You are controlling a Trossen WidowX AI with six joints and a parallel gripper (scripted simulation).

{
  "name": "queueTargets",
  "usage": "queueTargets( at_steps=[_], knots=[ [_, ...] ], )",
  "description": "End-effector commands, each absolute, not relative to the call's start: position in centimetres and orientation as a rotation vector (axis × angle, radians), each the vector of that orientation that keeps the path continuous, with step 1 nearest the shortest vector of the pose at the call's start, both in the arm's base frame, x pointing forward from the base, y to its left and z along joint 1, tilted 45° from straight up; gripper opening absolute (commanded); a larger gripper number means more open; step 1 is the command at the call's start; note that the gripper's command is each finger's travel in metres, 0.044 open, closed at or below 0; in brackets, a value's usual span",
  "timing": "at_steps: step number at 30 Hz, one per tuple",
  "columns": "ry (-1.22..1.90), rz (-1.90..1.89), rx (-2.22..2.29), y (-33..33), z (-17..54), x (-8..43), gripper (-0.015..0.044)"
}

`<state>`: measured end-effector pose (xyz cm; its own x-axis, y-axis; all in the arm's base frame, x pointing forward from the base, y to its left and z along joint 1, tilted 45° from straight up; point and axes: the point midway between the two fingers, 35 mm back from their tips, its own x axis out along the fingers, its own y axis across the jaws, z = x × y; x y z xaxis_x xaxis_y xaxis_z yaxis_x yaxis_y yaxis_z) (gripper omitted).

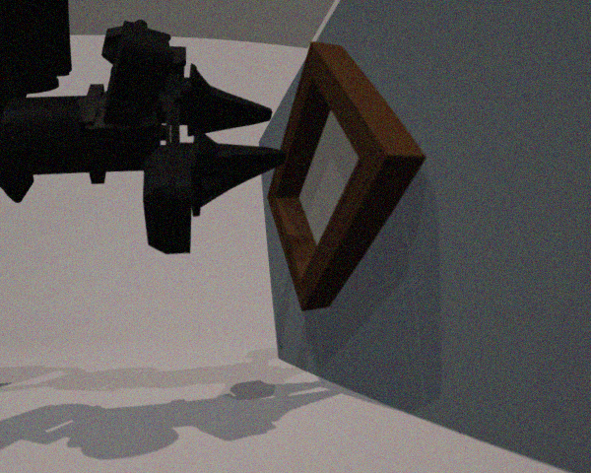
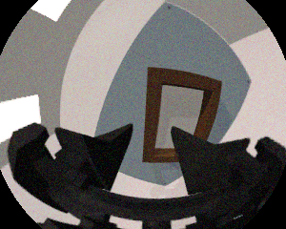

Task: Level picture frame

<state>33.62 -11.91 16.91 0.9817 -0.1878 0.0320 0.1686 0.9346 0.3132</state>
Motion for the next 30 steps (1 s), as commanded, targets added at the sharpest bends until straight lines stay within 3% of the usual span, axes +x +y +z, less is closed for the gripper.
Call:
queueTargets(
  at_steps=[1,30],
  knots=[
    [-0.063,-0.184,0.314,-12.1,16.9,34.4,0.0260],
    [-0.064,-0.184,0.314,-12.3,16.9,35.9,0.0260]
  ],
)
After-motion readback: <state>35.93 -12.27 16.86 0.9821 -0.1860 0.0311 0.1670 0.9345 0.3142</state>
